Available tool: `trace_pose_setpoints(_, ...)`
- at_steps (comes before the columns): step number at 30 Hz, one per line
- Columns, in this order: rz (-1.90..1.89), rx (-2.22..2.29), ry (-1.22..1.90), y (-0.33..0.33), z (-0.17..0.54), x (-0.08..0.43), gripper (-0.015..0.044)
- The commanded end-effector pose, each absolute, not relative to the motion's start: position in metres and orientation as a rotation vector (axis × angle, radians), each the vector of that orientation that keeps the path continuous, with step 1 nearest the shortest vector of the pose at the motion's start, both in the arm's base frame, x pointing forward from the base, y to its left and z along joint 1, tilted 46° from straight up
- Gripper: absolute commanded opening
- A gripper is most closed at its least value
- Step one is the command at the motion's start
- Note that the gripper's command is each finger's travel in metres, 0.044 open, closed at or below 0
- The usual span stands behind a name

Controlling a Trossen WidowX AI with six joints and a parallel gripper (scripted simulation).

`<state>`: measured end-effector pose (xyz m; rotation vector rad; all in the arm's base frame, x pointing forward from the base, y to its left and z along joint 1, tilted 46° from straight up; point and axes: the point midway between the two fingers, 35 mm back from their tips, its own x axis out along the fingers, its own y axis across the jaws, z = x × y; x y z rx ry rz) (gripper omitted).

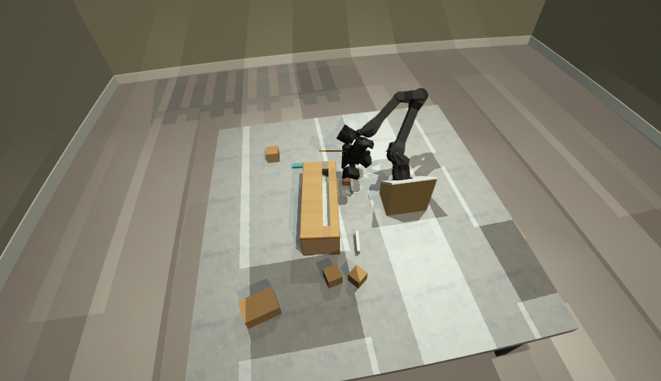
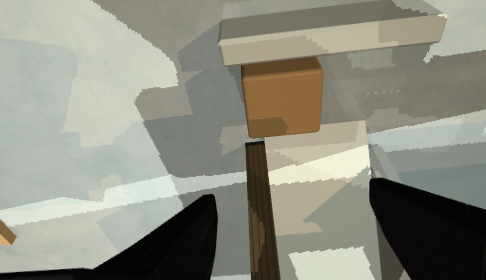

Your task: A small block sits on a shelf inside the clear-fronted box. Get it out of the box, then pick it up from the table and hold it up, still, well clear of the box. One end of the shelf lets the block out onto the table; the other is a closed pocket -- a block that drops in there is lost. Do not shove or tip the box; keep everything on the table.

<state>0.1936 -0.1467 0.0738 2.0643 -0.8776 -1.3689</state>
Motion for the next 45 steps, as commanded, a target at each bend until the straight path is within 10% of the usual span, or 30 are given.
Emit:
trace_pose_setpoints(1, -1.373, 2.067, -0.877, -0.15, 0.069, 0.194, 0.0285)
trace_pose_setpoints(36, -1.369, 2.063, -0.878, -0.187, 0.032, 0.184, 0.0285)
trace_pose_setpoints(45, -1.369, 2.063, -0.878, -0.187, 0.032, 0.184, 0.0068)
